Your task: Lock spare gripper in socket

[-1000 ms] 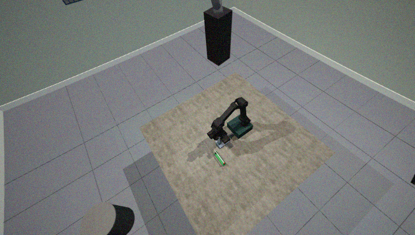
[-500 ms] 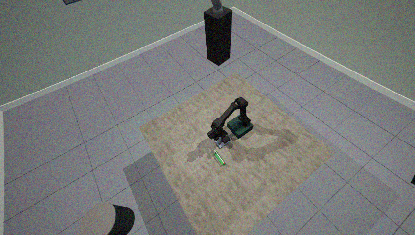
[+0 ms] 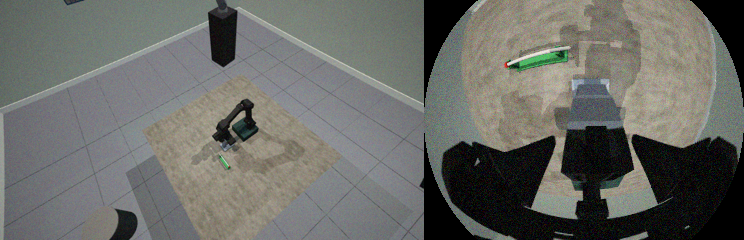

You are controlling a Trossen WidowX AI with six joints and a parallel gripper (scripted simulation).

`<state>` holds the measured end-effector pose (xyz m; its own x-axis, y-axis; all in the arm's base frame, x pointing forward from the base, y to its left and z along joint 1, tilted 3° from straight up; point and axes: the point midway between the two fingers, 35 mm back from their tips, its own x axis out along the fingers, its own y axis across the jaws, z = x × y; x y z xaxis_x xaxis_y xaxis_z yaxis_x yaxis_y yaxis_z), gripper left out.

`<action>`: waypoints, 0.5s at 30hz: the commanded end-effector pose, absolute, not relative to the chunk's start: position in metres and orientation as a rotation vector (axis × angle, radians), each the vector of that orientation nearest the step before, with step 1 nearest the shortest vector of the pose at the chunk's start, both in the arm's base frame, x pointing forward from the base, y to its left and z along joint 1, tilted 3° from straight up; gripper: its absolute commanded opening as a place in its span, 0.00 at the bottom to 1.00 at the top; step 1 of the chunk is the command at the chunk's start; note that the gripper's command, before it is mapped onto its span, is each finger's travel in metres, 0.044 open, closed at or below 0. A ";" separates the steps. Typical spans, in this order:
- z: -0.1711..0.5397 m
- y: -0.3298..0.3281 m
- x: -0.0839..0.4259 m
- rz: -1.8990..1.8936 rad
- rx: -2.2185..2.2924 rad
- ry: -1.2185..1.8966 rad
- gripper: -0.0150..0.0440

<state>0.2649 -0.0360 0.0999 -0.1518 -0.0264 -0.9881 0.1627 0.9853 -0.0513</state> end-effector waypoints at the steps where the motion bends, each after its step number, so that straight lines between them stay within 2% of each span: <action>1: 0.109 -0.035 0.262 -0.166 0.103 1.712 1.00; 15: 0.129 -0.031 0.243 -0.160 0.098 1.765 1.00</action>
